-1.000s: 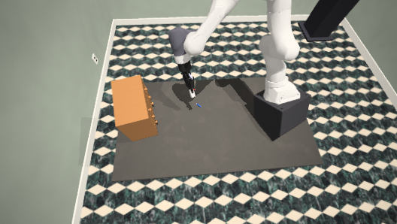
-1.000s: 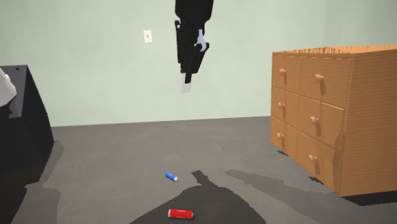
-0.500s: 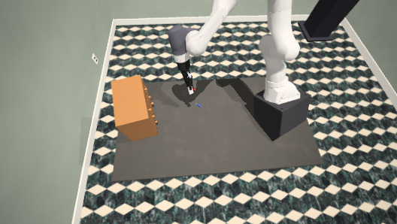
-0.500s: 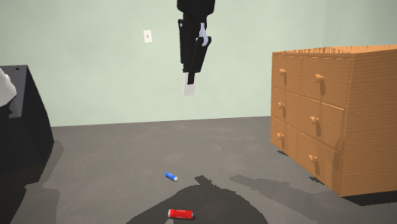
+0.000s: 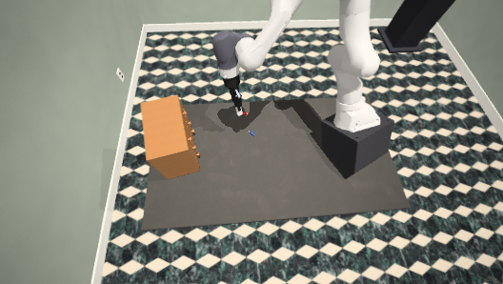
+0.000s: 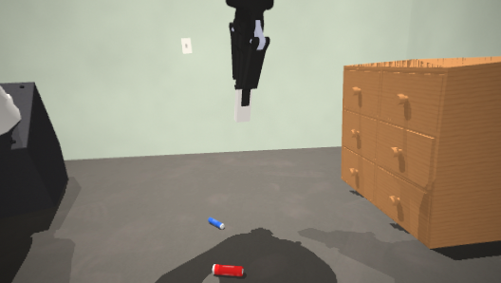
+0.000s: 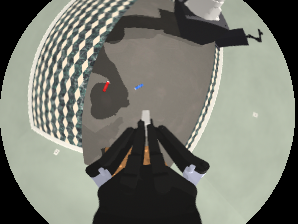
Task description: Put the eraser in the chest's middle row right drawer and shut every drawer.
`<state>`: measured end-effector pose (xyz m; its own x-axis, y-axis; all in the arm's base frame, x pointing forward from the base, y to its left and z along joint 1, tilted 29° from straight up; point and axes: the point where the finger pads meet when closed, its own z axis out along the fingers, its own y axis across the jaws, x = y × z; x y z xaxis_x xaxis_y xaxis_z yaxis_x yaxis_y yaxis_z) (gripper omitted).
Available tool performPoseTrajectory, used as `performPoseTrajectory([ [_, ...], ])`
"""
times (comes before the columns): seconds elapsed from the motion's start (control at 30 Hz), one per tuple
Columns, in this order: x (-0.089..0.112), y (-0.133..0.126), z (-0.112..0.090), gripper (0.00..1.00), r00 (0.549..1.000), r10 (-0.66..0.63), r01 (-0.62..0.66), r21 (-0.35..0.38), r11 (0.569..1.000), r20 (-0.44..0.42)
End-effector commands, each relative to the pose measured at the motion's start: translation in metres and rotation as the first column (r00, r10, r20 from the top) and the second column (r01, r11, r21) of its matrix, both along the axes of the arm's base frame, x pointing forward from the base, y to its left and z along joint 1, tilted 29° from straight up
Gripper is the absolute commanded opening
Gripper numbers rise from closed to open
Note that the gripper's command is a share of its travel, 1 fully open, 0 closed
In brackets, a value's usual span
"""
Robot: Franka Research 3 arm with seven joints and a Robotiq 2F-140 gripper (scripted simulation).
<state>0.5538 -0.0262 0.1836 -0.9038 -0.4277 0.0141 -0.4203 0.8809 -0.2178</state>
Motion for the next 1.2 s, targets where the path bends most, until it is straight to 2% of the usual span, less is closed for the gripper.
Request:
performPoseTrajectory([
  [0.0, 0.005, -0.003, 0.006, 0.1, 0.997, -0.067, 0.068, -0.026, 0.997, 0.036],
  [1.17, 0.024, -0.026, 0.035, 0.1, 0.98, -0.125, 0.148, -0.145, 0.978, 0.155],
])
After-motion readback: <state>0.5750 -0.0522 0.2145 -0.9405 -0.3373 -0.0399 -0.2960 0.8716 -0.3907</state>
